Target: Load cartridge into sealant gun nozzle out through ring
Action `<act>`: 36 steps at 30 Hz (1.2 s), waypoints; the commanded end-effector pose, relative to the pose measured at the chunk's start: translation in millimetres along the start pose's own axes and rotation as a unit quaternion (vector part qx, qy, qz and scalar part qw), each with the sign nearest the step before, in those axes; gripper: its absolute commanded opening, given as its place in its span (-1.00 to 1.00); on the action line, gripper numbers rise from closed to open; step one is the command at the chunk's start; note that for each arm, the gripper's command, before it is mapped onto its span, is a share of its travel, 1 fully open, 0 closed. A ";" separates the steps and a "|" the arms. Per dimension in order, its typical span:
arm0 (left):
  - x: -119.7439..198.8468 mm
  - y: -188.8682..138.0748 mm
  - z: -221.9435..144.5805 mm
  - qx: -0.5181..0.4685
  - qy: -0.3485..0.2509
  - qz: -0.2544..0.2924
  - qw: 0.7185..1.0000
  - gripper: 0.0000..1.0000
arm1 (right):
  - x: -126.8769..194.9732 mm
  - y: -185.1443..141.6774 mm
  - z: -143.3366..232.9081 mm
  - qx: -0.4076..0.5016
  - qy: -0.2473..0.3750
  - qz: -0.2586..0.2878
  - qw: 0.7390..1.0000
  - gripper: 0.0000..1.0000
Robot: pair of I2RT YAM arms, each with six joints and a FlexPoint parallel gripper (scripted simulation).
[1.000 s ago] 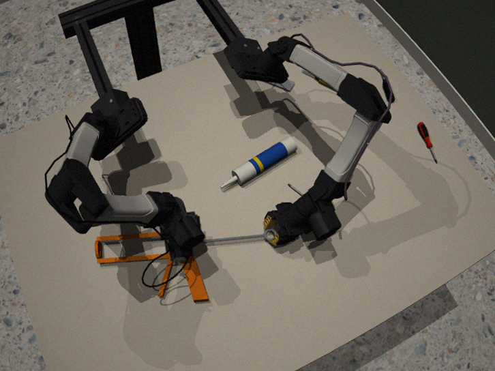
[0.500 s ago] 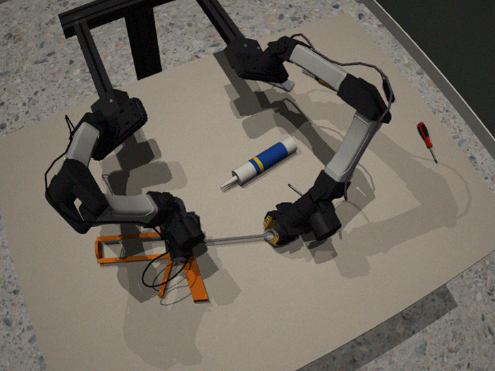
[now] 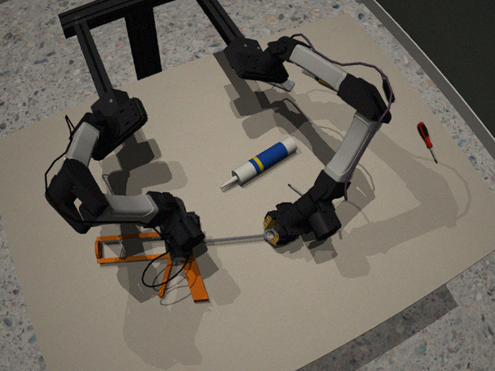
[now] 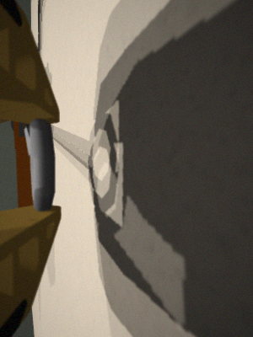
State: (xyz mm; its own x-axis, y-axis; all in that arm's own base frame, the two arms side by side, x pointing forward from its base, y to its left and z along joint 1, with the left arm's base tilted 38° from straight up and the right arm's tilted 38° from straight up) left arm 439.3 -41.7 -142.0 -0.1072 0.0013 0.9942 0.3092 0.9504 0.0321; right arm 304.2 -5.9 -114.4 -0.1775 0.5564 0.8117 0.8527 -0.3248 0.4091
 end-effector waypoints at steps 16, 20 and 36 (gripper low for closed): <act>37.9 42.1 -20.2 0.001 -0.031 -0.062 0.998 -1.00 | 4.7 19.5 -10.5 -0.030 -0.029 -0.038 0.998 -0.94; 23.8 25.3 -6.1 0.000 -0.019 -0.032 0.999 -1.00 | 4.7 19.5 -10.5 -0.030 -0.029 -0.038 0.998 -0.94; 45.0 51.9 -12.2 0.000 -0.024 -0.034 0.999 -1.00 | 4.7 20.5 -9.9 -0.032 -0.027 -0.040 0.998 -0.94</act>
Point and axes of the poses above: on each arm, the point where the finger pads meet when closed, its own x axis back along the fingers, its own z axis across the jaws, y = z × x, the point moved 5 cm from there along x, back along the fingers, and after that the axes turned 10 degrees about -x, right-handed, at the moved point
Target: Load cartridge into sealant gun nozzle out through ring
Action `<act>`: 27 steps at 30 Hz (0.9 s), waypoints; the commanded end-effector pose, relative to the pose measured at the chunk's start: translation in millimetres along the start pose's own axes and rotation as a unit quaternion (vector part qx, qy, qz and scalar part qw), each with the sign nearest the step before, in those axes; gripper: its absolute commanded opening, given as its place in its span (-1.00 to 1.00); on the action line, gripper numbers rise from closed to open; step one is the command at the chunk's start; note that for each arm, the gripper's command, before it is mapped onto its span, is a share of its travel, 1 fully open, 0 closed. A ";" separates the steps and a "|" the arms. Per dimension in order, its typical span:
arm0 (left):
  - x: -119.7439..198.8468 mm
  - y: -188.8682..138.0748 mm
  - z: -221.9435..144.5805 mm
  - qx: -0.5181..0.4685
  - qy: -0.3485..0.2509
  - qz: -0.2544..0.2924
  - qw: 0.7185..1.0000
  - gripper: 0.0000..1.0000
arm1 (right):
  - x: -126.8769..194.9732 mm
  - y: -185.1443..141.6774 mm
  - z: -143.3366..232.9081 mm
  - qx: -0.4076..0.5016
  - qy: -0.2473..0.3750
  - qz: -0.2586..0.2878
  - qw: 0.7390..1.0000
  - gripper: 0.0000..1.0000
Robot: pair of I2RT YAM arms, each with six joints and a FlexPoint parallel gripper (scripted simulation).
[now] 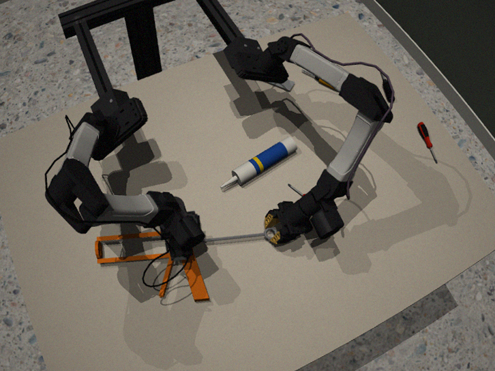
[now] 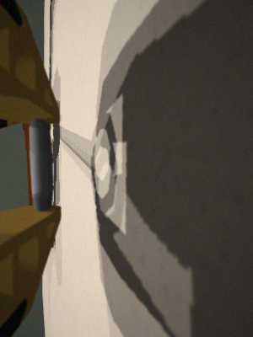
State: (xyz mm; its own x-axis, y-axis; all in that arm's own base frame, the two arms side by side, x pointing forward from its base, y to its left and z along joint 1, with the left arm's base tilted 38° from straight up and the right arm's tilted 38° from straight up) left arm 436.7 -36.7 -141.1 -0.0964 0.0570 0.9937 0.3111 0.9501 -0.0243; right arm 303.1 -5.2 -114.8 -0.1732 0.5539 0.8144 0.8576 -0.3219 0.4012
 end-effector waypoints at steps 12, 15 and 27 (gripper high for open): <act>45.4 45.7 -17.1 0.000 -0.023 -0.063 0.998 -1.00 | 3.5 22.3 -11.8 -0.039 -0.029 -0.041 0.998 -0.94; 45.4 45.7 -17.1 0.000 -0.023 -0.063 0.998 -1.00 | 3.5 22.3 -11.8 -0.039 -0.029 -0.041 0.998 -0.94; 45.3 45.8 -17.1 0.000 -0.023 -0.063 0.998 -1.00 | 3.5 22.3 -11.8 -0.039 -0.029 -0.041 0.998 -0.94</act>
State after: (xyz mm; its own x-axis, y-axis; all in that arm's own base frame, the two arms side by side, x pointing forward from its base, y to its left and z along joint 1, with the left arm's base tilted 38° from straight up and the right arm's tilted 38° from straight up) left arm 436.6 -35.6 -140.2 -0.0941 0.0677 0.9933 0.3106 0.9499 -0.0353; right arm 303.1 -4.7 -114.8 -0.1733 0.5524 0.8154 0.8583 -0.3213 0.4002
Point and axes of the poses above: on each arm, the point where the finger pads meet when closed, its own x axis back along the fingers, its own z axis across the jaws, y = z × x, the point moved 5 cm from there along x, back along the fingers, and after that the axes turned 10 degrees about -x, right-handed, at the moved point
